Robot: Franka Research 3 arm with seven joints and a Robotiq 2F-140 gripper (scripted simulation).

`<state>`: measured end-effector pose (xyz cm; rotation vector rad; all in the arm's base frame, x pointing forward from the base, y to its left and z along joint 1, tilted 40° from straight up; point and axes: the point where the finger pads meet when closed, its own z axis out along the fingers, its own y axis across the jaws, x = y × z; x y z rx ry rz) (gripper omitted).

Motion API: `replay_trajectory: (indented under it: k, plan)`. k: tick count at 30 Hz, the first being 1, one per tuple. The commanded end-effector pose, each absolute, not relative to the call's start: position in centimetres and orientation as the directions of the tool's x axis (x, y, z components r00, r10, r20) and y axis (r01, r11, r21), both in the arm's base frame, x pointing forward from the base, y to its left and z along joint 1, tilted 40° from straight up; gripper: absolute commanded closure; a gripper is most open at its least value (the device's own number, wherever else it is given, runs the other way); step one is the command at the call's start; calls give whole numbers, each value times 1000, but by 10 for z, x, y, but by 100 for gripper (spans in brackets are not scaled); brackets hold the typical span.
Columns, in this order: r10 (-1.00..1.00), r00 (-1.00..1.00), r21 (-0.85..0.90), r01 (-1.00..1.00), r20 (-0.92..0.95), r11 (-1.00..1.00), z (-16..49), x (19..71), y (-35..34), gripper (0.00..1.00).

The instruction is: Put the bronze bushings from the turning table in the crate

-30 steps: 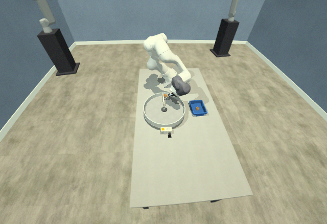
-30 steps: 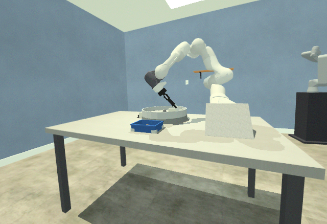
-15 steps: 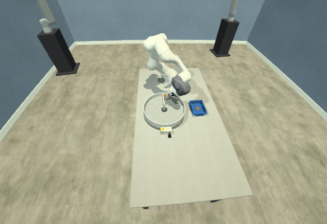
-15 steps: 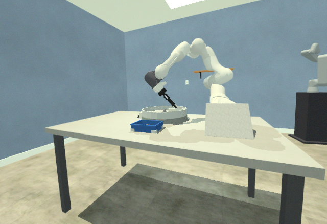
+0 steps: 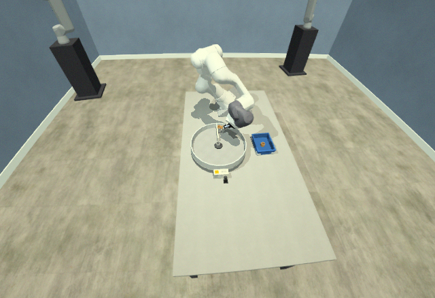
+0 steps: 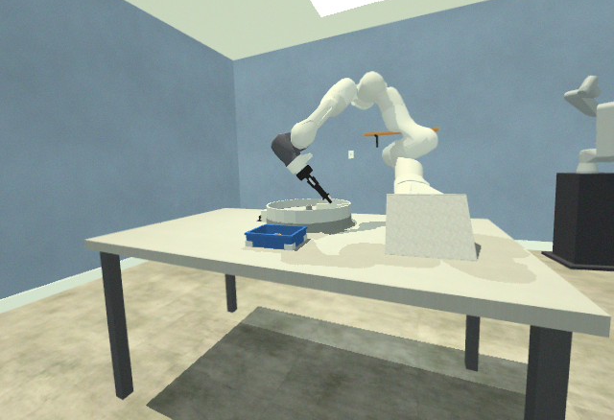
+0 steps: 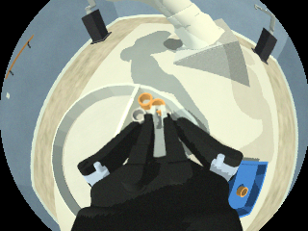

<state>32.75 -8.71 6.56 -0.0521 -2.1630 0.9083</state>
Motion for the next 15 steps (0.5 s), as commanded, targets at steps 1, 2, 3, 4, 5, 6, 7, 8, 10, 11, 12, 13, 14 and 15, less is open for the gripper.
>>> replay_trajectory:
  k: [1,2,3,4,5,6,7,8,10,11,12,13,14,15]
  plan:
    - [304,-699,-618,-250,648,745,61,327,-91,94]
    - [304,-699,-618,-250,648,745,60,327,-93,94]
    - [304,-699,-618,-250,648,745,59,327,-93,94]
    - [304,-699,-618,-250,648,745,58,327,-94,94]
    - [304,-699,-618,-250,648,745,58,327,-94,94]
    - [304,-699,-618,-250,648,745,58,327,-94,94]
    - [304,-699,-618,-250,648,745,58,327,-94,94]
    - [304,-699,-618,-250,648,745,58,327,-94,94]
    - [304,-699,-618,-250,648,745,58,327,-94,94]
    - [304,-699,-618,-250,648,745,58,327,-94,94]
    - [304,-699,-618,-250,648,745,58,327,-94,94]
    - [304,-699,-618,-250,648,745,58,327,-94,94]
    - [304,-699,-618,-250,648,745,58,327,-94,94]
    - [304,-699,-618,-250,648,745,58,327,-94,94]
